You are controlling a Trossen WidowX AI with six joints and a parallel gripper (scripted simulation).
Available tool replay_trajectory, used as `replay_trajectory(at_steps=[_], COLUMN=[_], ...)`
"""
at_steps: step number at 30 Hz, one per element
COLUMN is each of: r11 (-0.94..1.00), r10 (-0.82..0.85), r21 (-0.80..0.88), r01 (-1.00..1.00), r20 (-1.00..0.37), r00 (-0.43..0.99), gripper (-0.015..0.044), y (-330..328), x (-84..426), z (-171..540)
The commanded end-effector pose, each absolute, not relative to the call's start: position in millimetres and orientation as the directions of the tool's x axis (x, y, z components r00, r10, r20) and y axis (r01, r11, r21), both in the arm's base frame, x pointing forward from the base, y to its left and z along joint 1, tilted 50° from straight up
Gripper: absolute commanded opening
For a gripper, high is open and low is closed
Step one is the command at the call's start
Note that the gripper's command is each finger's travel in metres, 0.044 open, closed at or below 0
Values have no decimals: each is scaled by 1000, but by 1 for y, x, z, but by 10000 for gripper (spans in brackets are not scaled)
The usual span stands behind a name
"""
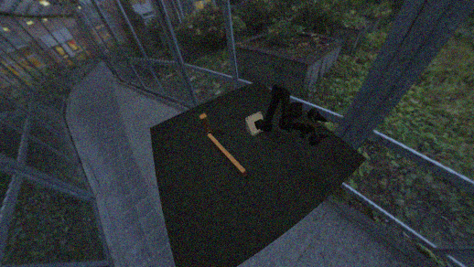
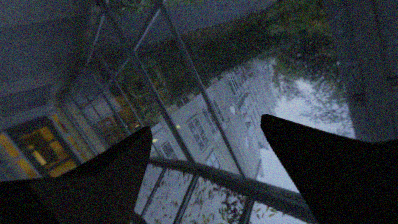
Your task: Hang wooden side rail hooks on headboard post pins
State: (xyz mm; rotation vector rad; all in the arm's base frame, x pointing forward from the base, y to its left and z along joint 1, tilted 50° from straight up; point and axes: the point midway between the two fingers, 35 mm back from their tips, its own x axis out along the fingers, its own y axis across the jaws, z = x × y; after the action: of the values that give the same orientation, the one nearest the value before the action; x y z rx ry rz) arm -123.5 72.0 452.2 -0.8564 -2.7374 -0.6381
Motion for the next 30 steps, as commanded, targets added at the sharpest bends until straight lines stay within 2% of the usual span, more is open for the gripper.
replay_trajectory(at_steps=[1, 7, 17, 30], r11=[738, 695, 514, 182], r10=[497, 623, 836, 974], r21=[336, 158, -169, -564], r01=[585, 701, 841, 806], r20=[316, 353, 320, 219], r00=[-808, -698, -446, -66], gripper=[426, 440, 440, 440], y=[73, 117, 186, 211], x=[-123, -86, 12, 161], z=[453, 460, 445, 393])
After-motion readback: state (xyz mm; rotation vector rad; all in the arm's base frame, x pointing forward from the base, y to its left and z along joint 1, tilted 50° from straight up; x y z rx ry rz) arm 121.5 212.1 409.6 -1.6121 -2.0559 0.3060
